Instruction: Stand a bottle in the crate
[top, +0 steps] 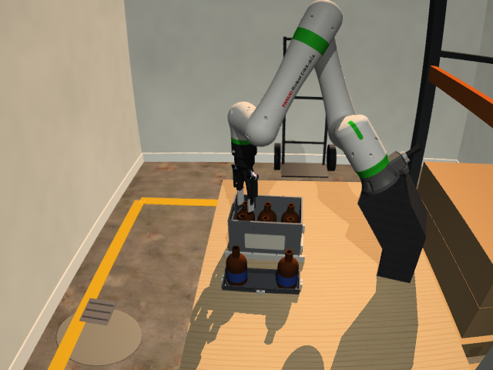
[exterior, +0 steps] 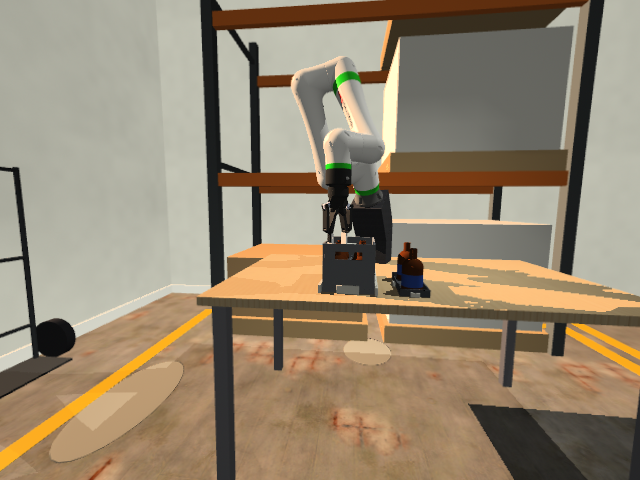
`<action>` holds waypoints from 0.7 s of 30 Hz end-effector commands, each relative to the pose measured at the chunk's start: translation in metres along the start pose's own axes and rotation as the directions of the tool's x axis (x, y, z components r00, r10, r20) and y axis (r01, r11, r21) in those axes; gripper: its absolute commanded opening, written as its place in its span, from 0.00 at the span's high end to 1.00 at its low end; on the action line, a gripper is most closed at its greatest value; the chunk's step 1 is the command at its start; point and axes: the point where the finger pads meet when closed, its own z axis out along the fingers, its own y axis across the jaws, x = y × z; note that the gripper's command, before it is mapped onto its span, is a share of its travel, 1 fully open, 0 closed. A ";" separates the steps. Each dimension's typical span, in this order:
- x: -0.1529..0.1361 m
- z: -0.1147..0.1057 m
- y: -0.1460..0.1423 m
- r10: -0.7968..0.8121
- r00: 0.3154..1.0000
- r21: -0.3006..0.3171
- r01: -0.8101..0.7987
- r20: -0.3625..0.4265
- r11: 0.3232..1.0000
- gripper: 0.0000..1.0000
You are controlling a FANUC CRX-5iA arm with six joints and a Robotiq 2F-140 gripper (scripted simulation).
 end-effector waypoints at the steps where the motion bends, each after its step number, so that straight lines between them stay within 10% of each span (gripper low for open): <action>1: 0.000 0.000 0.000 0.000 1.000 0.000 0.000 0.000 1.000 0.62; 21: 0.000 -0.019 0.000 0.000 1.000 0.000 0.000 0.000 1.000 0.62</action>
